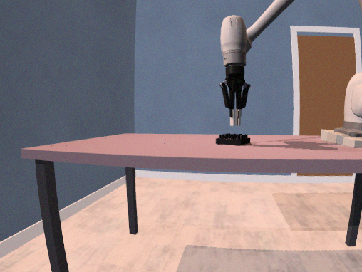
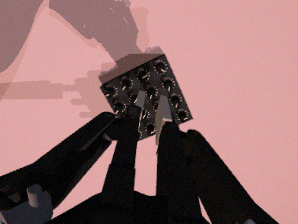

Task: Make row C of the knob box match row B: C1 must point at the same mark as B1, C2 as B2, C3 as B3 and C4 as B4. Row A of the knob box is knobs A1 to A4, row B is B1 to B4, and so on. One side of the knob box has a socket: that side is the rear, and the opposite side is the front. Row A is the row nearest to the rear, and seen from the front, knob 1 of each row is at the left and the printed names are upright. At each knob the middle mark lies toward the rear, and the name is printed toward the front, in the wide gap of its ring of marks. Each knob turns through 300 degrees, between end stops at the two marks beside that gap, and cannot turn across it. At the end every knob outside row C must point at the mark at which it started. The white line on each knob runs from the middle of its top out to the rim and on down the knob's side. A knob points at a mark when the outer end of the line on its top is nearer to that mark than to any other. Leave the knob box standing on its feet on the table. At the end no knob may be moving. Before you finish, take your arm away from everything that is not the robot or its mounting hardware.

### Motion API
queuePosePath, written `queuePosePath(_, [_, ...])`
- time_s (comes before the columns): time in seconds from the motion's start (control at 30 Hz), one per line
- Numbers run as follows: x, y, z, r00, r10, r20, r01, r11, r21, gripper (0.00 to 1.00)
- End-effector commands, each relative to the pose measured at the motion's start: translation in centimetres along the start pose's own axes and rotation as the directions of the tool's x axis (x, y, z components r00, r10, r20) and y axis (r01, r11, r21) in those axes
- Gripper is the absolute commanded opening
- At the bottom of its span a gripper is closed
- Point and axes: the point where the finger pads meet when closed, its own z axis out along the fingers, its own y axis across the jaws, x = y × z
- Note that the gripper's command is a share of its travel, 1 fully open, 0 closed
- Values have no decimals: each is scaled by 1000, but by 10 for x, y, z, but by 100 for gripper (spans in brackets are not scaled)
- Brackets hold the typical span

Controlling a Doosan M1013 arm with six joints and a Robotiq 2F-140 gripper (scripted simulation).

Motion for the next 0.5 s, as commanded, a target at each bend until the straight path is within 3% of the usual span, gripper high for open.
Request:
queuePosePath(0.0, [0,0,-1,988,-155,-10,155,988,-6,12])
queuePosePath(0.1, [0,0,-1,981,-192,-10,192,981,-6,12])
queuePosePath(0.13, [0,0,-2,957,-291,-9,291,957,-7,12])
queuePosePath(0.47, [0,0,-4,797,-604,-6,604,797,-10,12])
